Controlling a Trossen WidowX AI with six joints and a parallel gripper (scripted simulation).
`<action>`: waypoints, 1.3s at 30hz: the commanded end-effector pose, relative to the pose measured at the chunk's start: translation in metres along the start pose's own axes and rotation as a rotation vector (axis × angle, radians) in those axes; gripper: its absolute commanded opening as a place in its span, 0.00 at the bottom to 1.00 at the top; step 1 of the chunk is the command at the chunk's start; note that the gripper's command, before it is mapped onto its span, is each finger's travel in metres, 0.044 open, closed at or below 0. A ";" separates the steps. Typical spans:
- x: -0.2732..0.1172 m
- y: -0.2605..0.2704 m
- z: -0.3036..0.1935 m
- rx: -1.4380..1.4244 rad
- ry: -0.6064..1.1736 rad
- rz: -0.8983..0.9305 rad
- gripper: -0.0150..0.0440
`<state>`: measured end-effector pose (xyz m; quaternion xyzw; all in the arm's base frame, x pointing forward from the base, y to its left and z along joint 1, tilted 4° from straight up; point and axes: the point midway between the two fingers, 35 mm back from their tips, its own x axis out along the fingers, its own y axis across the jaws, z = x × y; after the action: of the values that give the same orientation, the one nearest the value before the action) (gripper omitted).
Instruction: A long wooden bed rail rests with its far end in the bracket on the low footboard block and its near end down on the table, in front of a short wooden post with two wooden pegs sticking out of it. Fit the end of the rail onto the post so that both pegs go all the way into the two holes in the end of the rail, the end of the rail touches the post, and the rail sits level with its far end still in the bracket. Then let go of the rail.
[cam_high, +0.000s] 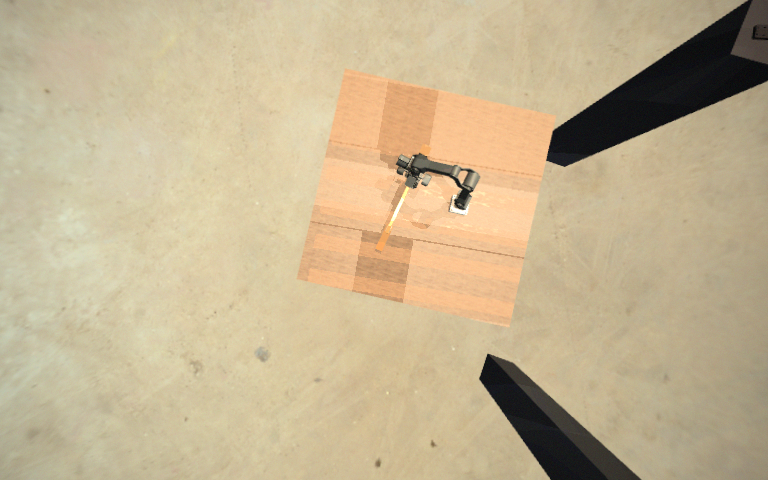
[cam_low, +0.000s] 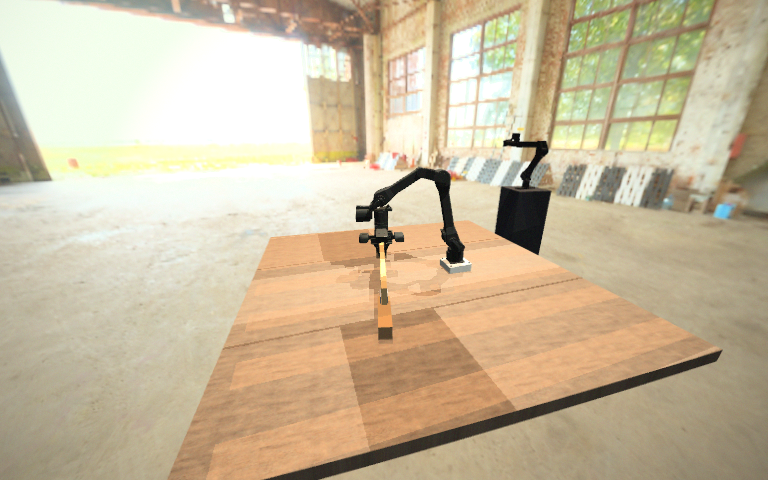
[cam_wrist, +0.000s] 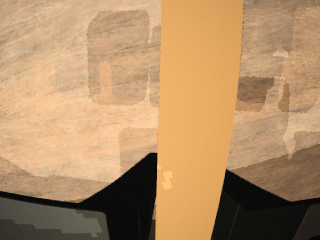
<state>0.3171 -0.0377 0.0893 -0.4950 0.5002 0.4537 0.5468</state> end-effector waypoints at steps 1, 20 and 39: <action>-0.001 -0.002 0.001 0.000 -0.001 -0.005 0.25; 0.001 -0.002 0.001 0.000 -0.001 -0.005 0.25; 0.001 -0.001 -0.005 0.000 -0.001 -0.005 0.25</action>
<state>0.3180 -0.0396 0.0883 -0.4952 0.4987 0.4542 0.5475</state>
